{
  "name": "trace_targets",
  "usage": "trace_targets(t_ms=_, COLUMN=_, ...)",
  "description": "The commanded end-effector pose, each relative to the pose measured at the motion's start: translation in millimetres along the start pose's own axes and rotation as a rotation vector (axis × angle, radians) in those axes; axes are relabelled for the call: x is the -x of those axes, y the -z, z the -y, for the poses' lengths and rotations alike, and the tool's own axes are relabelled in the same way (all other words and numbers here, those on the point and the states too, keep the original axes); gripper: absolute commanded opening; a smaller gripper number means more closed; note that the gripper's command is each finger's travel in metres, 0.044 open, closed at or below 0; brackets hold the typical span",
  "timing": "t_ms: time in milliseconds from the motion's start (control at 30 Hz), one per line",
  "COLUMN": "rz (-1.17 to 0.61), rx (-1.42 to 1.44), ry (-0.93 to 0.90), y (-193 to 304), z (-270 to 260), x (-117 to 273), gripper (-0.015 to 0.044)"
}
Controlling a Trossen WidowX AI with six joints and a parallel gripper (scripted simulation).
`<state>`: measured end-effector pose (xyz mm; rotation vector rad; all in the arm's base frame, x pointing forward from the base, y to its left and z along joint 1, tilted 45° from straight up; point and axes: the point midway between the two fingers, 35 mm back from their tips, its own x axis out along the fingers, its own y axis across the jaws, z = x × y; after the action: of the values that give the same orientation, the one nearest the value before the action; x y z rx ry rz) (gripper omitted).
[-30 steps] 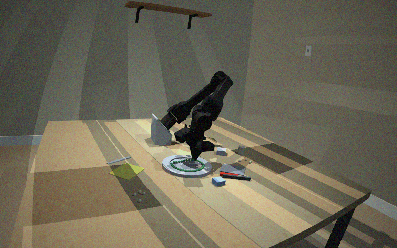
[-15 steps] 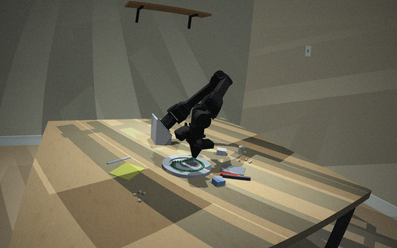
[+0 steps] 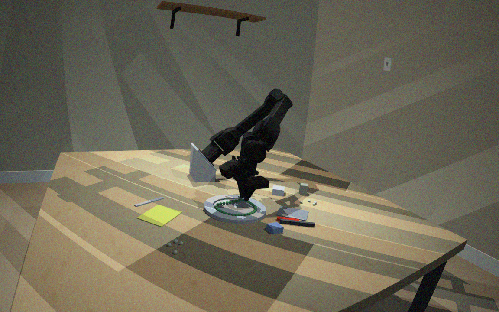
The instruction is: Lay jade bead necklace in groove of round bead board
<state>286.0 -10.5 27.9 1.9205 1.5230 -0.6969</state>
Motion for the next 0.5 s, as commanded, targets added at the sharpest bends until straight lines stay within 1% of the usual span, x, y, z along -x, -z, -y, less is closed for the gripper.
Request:
trace_targets(t_ms=0, rz=0.0, rx=0.001, ry=0.0, y=0.1, z=-0.1, x=0.2, gripper=0.021)
trace_targets(t_ms=300, rz=-0.003, rx=-0.004, ry=0.005, y=0.2, z=1.5, x=1.7, gripper=0.044)
trace_targets(t_ms=467, rz=-0.005, rx=-0.002, ry=0.003, y=0.2, z=1.5, x=5.5, gripper=0.044)
